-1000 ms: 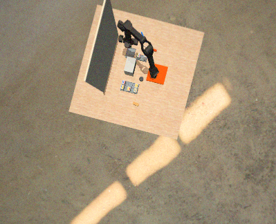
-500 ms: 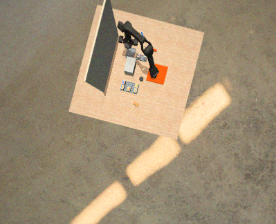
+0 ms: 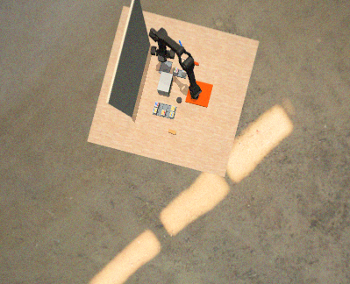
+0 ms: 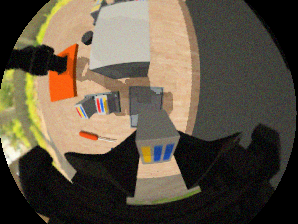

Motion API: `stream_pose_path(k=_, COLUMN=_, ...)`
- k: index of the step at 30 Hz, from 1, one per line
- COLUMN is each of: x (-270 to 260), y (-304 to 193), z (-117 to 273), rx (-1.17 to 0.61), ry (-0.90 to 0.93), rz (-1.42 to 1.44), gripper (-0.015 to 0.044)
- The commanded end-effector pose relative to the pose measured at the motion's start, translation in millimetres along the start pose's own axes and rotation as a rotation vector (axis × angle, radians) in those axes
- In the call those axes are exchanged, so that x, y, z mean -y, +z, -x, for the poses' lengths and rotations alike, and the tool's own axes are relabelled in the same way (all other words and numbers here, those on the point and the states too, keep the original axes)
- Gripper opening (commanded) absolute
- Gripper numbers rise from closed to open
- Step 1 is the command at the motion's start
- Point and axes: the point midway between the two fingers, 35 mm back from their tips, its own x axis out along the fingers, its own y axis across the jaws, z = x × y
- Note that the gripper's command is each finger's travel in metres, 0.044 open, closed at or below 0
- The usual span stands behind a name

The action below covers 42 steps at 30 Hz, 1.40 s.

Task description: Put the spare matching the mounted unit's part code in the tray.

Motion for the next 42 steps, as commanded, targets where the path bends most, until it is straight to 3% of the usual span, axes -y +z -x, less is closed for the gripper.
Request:
stream_pose_path(k=1, x=1, y=0, z=-2, rx=0.001, ry=-0.002, rz=0.001, gripper=0.0000)
stream_pose_path(k=42, x=1, y=0, z=-31, rx=0.002, ry=-0.001, rz=0.001, gripper=0.0000)
